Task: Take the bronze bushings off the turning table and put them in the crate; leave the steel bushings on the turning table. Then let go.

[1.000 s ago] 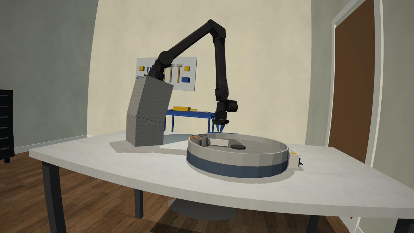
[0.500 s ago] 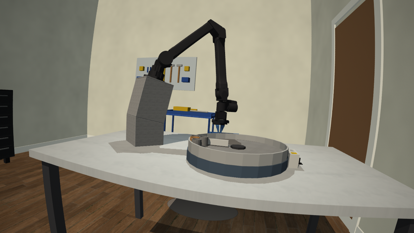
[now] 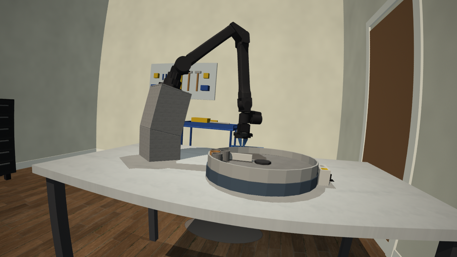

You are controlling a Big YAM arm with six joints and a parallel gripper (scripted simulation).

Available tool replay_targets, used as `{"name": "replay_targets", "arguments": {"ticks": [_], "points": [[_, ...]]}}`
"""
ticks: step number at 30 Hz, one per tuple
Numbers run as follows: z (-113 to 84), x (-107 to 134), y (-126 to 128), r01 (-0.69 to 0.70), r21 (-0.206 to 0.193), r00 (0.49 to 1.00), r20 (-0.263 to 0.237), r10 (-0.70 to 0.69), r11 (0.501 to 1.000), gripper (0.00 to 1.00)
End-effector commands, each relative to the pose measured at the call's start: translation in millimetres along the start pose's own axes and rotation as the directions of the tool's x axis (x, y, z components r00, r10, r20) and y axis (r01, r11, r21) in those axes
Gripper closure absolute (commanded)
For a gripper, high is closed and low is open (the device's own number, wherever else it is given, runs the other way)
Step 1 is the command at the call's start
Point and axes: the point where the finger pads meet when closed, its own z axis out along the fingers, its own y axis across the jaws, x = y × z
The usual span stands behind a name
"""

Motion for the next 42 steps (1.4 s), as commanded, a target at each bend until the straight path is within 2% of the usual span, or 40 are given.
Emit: {"name": "replay_targets", "arguments": {"ticks": [1, 5, 42], "points": [[4.1, 4.3, 4.5, 0.0, -0.014, 1.0, 0.0, 0.0, 1.0, 1.0], [-0.9, 7.5, 10.9, 0.001, -0.03, 1.0, -0.007, -0.002, 1.0, 1.0], [-0.4, 6.4, 8.7, 0.001, -0.024, 1.0, -0.005, -0.001, 1.0, 1.0]]}}
